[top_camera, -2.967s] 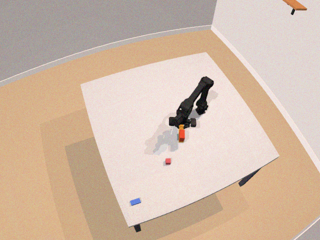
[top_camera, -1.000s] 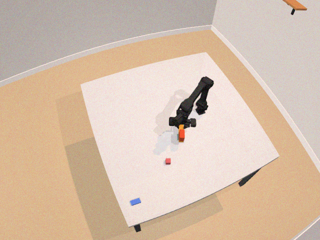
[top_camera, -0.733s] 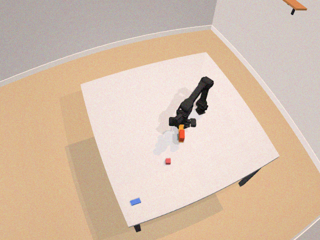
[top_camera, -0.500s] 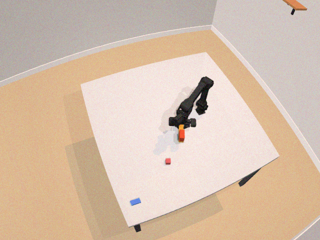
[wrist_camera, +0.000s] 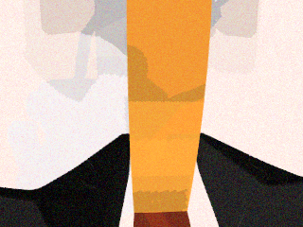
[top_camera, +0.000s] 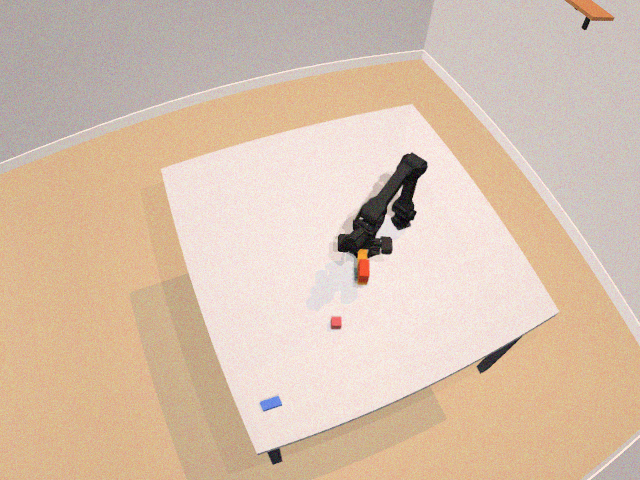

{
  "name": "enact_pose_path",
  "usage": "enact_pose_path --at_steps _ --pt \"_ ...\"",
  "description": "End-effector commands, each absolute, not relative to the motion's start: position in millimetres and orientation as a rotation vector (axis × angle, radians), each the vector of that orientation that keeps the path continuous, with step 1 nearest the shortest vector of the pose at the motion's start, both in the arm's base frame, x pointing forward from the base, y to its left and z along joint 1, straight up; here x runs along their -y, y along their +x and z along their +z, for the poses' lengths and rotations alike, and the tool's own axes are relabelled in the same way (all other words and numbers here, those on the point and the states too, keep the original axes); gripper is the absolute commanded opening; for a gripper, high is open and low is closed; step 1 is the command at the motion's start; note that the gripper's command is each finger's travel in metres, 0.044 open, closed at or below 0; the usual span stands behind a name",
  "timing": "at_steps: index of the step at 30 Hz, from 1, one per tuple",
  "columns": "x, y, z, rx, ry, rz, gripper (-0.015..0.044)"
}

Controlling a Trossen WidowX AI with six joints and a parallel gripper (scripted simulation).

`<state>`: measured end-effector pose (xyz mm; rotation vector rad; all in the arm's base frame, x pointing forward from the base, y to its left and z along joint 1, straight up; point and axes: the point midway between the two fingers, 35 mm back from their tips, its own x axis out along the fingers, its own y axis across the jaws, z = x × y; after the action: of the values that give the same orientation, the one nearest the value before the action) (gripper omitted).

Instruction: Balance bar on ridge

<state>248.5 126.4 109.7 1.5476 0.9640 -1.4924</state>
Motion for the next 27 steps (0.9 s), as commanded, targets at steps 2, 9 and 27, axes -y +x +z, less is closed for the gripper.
enact_pose_path --at_steps 2,9,27 --pt "-126.4 248.4 109.5 -0.964 1.547 -1.493 0.0185" --pt "-126.4 248.4 109.5 -0.964 1.547 -1.493 0.0185" --pt "-127.5 250.5 125.4 -0.964 1.547 -1.493 0.0440"
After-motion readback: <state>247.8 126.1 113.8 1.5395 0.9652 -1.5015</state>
